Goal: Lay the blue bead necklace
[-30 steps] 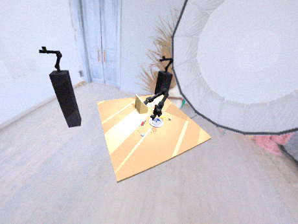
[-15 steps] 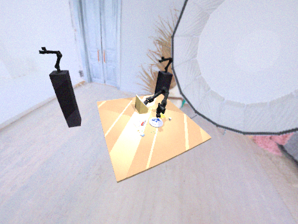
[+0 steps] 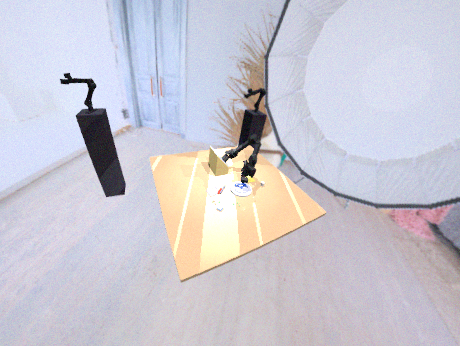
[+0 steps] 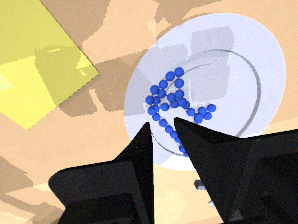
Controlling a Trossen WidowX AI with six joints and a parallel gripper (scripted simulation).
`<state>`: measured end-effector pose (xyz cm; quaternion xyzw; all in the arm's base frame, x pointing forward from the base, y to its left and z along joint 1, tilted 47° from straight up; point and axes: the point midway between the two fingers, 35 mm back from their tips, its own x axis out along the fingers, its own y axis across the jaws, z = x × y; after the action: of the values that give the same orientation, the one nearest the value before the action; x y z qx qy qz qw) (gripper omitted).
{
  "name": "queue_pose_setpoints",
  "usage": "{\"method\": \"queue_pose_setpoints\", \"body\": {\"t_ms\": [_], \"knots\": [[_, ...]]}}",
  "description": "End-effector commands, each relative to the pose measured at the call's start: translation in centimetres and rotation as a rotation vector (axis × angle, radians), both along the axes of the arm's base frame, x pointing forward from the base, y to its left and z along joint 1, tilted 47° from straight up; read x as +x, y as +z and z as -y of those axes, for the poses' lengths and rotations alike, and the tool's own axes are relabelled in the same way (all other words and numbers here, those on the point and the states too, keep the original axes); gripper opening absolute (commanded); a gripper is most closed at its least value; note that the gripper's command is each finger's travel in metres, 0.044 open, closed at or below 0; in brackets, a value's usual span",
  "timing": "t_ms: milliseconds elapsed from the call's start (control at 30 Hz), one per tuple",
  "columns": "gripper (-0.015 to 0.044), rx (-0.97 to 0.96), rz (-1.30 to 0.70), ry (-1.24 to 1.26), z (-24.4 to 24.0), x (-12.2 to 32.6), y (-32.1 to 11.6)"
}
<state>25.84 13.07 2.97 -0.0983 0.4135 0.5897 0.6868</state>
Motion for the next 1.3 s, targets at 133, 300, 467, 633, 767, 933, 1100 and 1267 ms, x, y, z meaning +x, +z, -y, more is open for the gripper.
{"method": "queue_pose_setpoints", "body": {"t_ms": [133,300,467,633,767,933,1100,1267], "knots": [[0.012,0.002,-0.01,0.0,-1.0,-0.3,-1.0],[0.012,0.004,-0.011,0.001,-1.5,-0.4,-1.5],[0.0107,0.002,-0.006,0.003,-1.5,-0.3,-1.3],[0.0073,0.002,-0.006,0.003,-1.5,-0.3,-1.3],[0.0047,0.002,-0.006,0.003,-1.5,-0.3,-1.3],[0.0013,0.002,-0.006,0.003,-1.5,-0.3,-1.3],[0.0,0.002,-0.006,0.003,-1.5,-0.3,-1.3],[0.0,0.002,-0.007,0.002,-1.3,-0.3,-1.2]]}}
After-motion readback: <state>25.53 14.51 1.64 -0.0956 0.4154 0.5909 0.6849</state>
